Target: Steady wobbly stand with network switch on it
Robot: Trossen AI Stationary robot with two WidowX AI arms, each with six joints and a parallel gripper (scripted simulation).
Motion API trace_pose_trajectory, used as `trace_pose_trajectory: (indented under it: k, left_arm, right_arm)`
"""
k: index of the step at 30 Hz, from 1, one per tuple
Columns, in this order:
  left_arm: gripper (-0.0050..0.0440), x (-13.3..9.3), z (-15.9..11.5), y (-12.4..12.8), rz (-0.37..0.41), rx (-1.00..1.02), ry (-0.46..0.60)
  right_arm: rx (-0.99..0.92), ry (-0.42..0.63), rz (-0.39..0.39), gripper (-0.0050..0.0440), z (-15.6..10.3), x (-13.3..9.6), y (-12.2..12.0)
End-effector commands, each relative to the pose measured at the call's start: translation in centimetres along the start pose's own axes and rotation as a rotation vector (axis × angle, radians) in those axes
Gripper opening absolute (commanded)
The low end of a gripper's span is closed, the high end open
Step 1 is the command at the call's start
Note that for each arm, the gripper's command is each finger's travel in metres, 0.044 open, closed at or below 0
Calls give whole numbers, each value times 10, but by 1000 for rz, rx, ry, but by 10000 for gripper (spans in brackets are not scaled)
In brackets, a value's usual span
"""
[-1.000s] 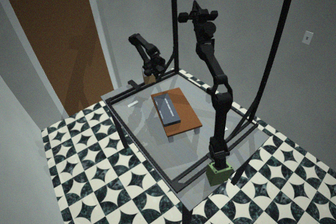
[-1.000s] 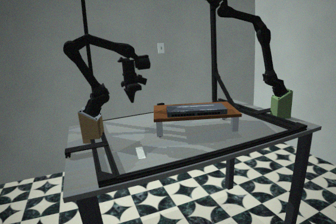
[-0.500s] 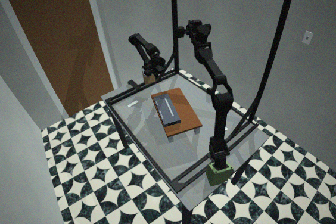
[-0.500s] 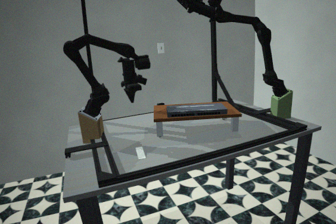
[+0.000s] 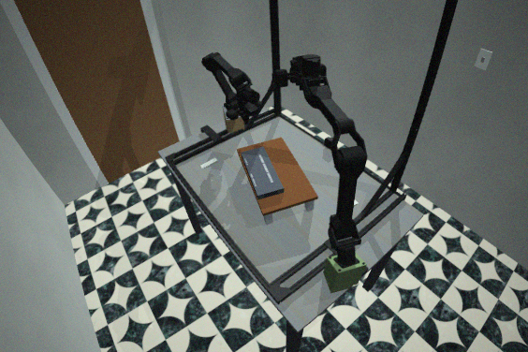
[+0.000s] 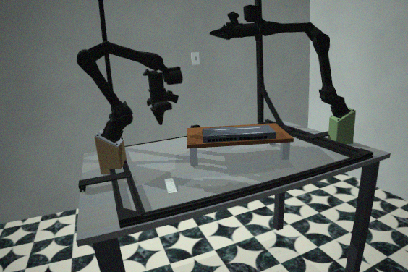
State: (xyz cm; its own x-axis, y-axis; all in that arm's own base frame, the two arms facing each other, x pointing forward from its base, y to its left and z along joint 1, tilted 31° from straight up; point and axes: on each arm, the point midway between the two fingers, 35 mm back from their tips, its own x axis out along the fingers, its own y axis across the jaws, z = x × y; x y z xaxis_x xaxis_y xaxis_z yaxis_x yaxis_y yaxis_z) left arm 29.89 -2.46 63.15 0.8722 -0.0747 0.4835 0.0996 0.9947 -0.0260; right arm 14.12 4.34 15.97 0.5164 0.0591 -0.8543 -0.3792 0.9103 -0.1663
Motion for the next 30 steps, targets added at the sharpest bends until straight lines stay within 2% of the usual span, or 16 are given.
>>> trace_pose_trajectory:
  k: [1,7,13,14,19,24,30]
  left_arm:
    - [0,0,-52,2,6,-8,167]
    - [0,-20,-134,4,18,-20,456]
    - [0,-20,-134,4,18,-20,456]
    - [0,-19,-141,5,19,-18,481]
    - [0,-51,-201,6,31,-28,714]
    - [0,-92,-254,8,46,-37,948]
    - [0,-92,-254,8,46,-37,948]
  right_arm:
    - [0,0,0,0,0,0,0]
    - [0,0,0,0,0,0,0]
    - [0,0,0,0,0,0,0]
    - [0,0,0,0,0,0,0]
    - [0,0,0,0,0,0,0]
    - [0,0,0,0,0,0,0]
    - [0,0,0,0,0,0,0]
